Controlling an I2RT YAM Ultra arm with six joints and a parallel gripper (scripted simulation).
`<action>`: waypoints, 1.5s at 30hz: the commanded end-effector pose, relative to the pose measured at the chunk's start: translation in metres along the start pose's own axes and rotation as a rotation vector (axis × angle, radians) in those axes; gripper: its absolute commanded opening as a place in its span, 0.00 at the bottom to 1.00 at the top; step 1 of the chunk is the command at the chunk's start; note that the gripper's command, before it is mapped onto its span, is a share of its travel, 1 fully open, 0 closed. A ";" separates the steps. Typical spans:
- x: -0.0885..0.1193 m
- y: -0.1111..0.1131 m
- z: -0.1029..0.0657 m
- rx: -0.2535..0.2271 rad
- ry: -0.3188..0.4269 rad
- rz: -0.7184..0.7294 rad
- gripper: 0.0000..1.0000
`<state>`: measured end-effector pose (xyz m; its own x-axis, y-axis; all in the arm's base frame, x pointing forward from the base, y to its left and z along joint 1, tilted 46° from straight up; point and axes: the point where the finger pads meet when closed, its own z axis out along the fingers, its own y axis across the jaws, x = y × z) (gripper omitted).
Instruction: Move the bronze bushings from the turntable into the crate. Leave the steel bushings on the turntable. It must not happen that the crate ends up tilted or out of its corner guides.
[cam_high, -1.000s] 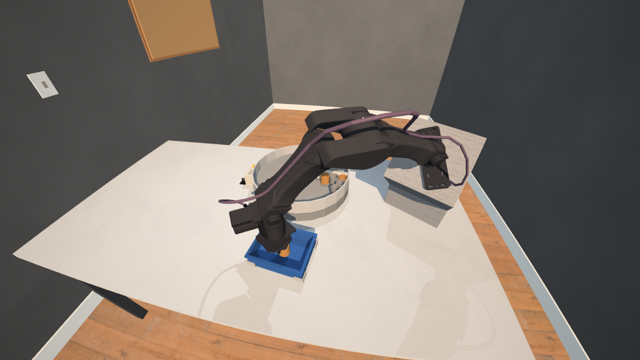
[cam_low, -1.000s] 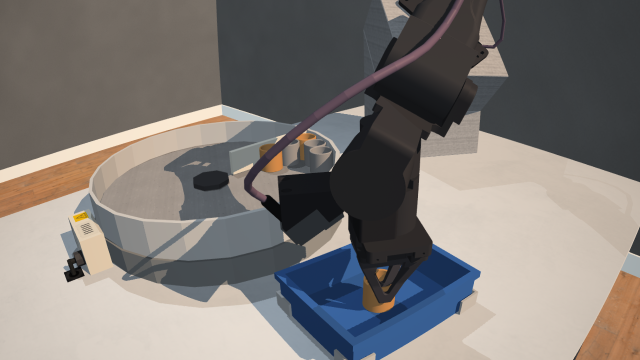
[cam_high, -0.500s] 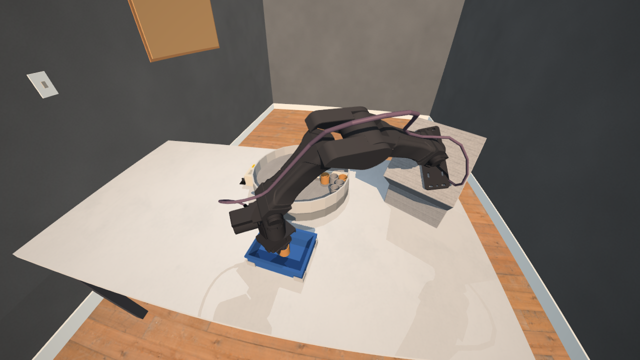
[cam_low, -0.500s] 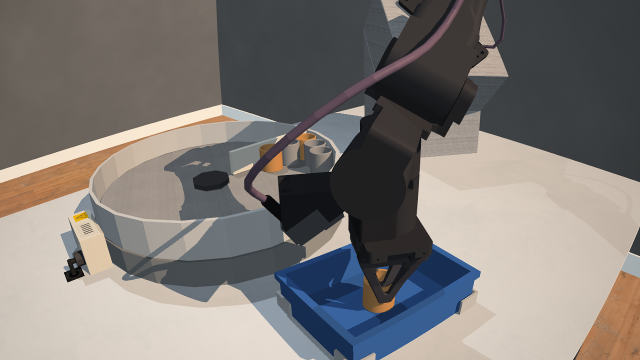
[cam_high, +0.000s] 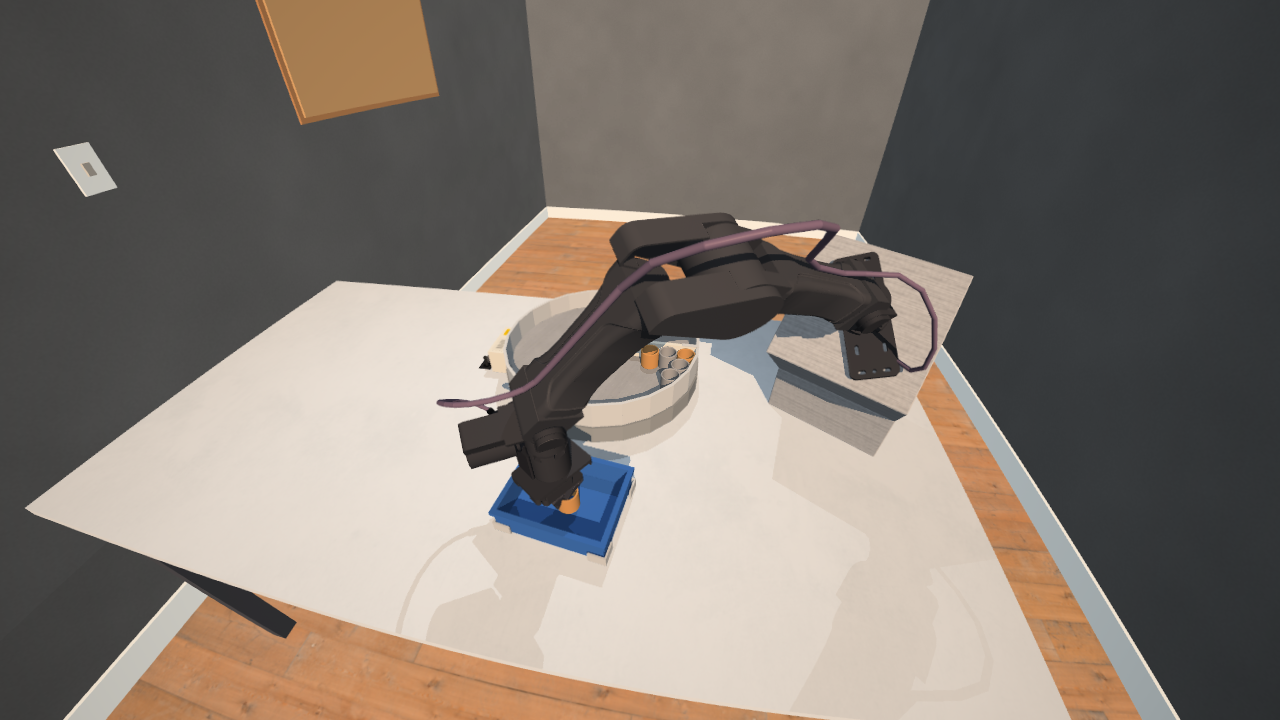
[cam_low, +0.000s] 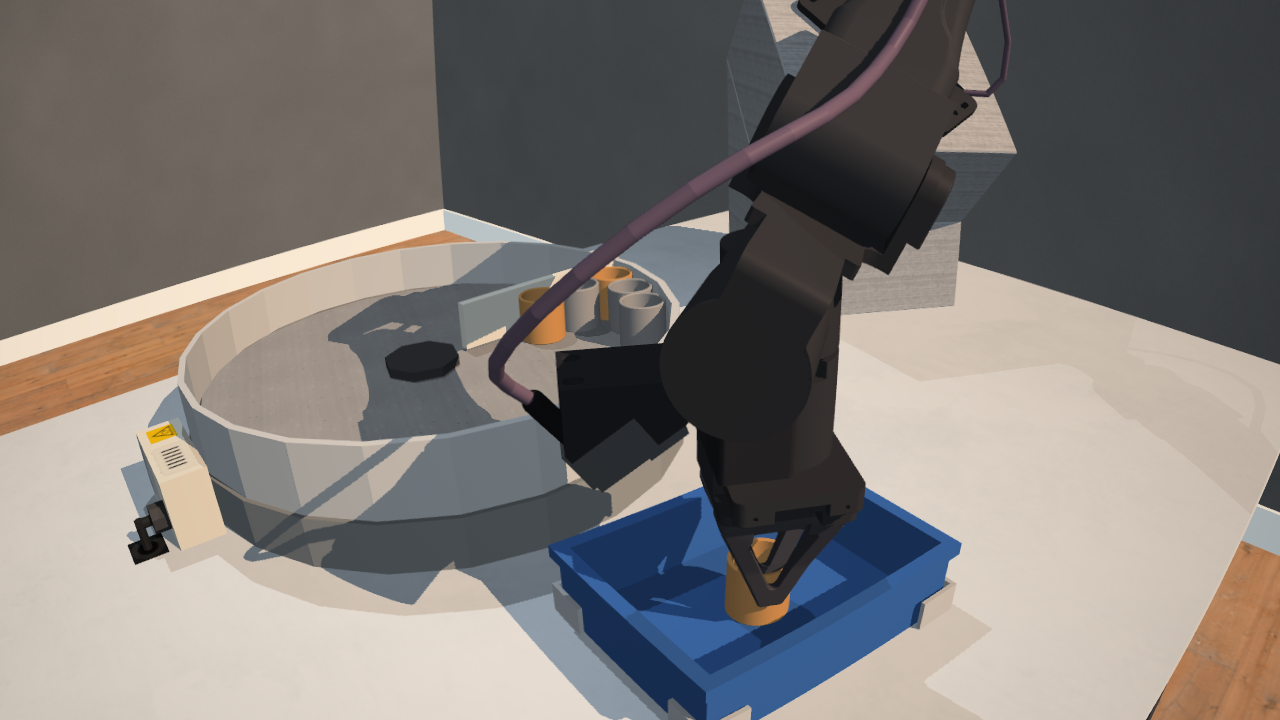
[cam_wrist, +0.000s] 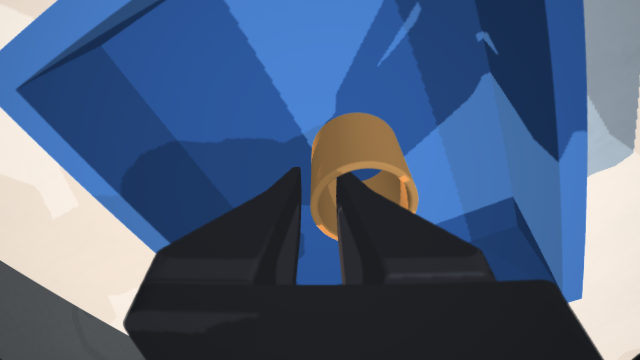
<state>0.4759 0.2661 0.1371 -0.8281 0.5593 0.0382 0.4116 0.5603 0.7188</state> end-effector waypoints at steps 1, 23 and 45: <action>-0.011 0.017 -0.021 -0.034 -0.037 -0.011 0.16; -0.002 -0.001 -0.082 -0.006 -0.008 0.004 0.16; -0.007 0.012 -0.113 -0.029 -0.028 -0.011 0.16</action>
<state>0.4400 0.2103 0.2052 -0.8300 0.5568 0.0317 0.4039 0.5609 0.7227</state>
